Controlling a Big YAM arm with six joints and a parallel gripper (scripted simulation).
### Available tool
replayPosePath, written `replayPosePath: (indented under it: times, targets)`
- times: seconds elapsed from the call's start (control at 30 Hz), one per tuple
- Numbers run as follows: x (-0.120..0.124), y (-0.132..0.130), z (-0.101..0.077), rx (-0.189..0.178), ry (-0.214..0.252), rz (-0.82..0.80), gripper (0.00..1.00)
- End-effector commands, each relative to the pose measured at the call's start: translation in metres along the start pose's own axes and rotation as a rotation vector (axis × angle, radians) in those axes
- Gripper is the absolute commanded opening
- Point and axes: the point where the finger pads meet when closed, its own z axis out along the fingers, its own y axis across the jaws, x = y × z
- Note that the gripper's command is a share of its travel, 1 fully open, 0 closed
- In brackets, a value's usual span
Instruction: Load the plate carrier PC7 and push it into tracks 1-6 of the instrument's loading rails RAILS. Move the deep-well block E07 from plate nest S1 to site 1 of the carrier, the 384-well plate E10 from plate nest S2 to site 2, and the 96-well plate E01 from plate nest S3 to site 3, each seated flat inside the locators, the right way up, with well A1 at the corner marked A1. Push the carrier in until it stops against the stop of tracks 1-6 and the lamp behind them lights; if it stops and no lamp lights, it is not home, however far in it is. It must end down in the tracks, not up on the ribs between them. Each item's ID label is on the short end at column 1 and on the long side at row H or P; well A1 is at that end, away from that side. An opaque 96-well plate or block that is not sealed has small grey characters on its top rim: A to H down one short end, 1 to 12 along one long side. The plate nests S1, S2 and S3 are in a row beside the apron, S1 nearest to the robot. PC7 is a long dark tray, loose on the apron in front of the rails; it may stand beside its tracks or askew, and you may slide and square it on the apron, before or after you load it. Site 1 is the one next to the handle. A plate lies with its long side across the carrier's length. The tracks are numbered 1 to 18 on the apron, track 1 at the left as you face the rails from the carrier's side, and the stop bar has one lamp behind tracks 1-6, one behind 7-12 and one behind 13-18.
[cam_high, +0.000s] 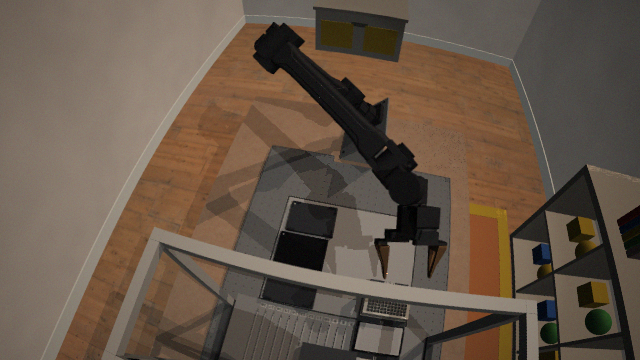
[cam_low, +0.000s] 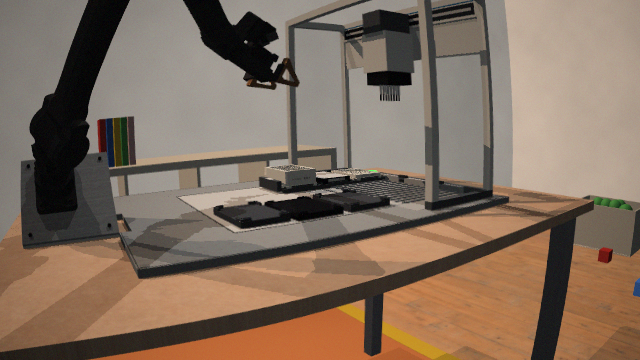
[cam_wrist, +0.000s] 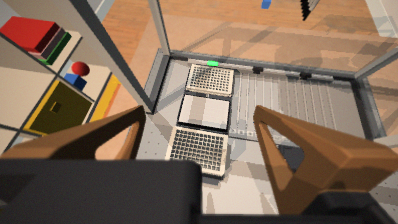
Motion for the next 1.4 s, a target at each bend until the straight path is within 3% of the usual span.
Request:
replayPosePath:
  times: [0.0,0.27,0.37,0.4,0.47,0.5,0.8,0.93,0.97,1.03,1.3,1.37]
  targets:
    - [-0.036,-0.018,0.018,0.022,-0.033,0.026,1.00]
    - [-0.051,-0.027,0.044,0.023,-0.034,0.025,1.00]
    - [-0.056,-0.023,0.044,0.017,-0.041,0.020,1.00]
    - [-0.084,-0.026,0.026,0.016,-0.093,0.036,1.00]
    - [-0.061,-0.028,0.055,0.020,-0.038,0.022,1.00]
    - [-0.061,-0.032,0.061,0.023,-0.034,0.024,1.00]
    - [-0.078,-0.041,0.090,0.024,-0.034,0.023,1.00]
    - [-0.089,-0.033,0.090,0.014,-0.048,0.015,1.00]
    - [-0.113,-0.044,0.075,0.018,-0.086,0.030,1.00]
    - [-0.087,-0.047,0.107,0.025,-0.035,0.023,1.00]
    - [-0.103,-0.055,0.133,0.025,-0.035,0.022,1.00]
    - [-0.116,-0.043,0.129,0.012,-0.053,0.011,1.00]
